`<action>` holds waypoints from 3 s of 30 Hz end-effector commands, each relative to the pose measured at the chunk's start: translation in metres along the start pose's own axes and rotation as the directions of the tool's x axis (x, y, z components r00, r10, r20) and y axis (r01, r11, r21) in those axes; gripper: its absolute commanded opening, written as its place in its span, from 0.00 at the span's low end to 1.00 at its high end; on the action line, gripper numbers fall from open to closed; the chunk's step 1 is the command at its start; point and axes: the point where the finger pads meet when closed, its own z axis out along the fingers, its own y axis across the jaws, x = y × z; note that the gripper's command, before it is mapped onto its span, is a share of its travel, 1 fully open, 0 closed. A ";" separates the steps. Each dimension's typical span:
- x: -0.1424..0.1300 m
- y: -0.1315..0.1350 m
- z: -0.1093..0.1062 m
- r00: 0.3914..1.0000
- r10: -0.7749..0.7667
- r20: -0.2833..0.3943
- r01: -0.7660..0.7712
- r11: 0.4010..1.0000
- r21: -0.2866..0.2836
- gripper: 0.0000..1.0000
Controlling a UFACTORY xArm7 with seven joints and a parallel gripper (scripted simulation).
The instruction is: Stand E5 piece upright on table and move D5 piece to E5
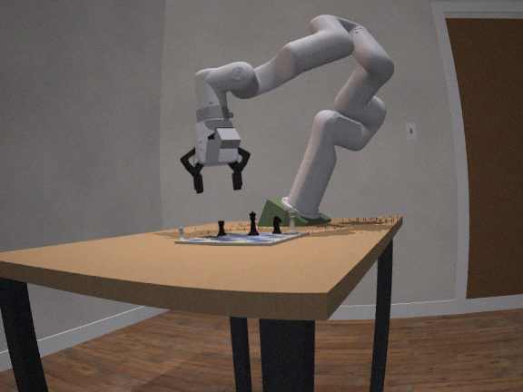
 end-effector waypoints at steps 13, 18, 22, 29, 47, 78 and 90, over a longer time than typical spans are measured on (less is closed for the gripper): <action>0.000 -0.002 -0.002 0.861 0.507 0.033 -0.504 0.861 -0.068 0.37; 0.000 -0.002 -0.002 0.861 0.507 0.033 -0.504 0.861 -0.068 0.37; 0.000 -0.002 -0.002 0.861 0.507 0.033 -0.504 0.861 -0.068 0.37; 0.000 -0.002 -0.002 0.861 0.507 0.033 -0.504 0.861 -0.068 0.37; 0.000 -0.002 0.000 0.861 0.507 0.034 -0.504 0.861 -0.068 0.37; -0.002 0.000 0.036 0.861 0.507 0.034 -0.504 0.861 -0.069 0.37; -0.003 0.000 0.047 0.861 0.507 0.034 -0.504 0.861 -0.069 0.37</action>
